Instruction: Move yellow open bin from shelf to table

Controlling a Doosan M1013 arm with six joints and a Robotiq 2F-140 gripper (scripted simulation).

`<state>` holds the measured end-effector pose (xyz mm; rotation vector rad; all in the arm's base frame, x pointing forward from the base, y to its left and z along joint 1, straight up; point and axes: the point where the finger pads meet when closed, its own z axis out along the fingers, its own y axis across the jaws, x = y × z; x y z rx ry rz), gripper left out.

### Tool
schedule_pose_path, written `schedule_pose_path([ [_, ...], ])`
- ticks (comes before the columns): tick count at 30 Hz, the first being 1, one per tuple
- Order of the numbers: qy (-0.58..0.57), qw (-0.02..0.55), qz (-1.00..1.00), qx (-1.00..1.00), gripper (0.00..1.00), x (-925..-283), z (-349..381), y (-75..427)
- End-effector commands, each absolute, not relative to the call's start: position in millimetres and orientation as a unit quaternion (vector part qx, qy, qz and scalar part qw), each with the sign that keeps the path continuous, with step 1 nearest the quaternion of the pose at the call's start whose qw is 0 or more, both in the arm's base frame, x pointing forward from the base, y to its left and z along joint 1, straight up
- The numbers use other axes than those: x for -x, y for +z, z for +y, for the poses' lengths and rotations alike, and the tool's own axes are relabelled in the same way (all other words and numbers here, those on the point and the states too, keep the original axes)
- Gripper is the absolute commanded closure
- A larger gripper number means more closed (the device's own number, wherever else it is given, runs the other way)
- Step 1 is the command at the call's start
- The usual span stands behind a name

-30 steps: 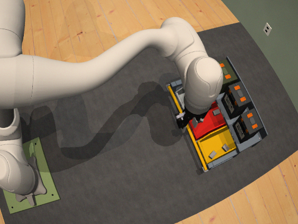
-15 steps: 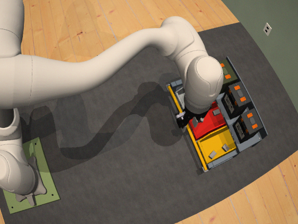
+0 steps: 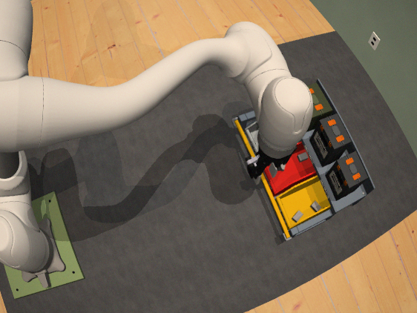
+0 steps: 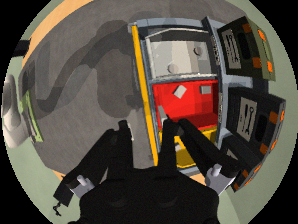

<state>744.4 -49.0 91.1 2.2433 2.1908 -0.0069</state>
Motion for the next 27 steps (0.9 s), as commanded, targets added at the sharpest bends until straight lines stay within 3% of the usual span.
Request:
schedule_pose_path([
  [1,-0.002,0.003,0.699,-0.715,0.72,-744.4,-49.0,91.3],
  [27,-0.002,0.003,0.699,-0.715,0.72,-744.4,-49.0,94.5],
])
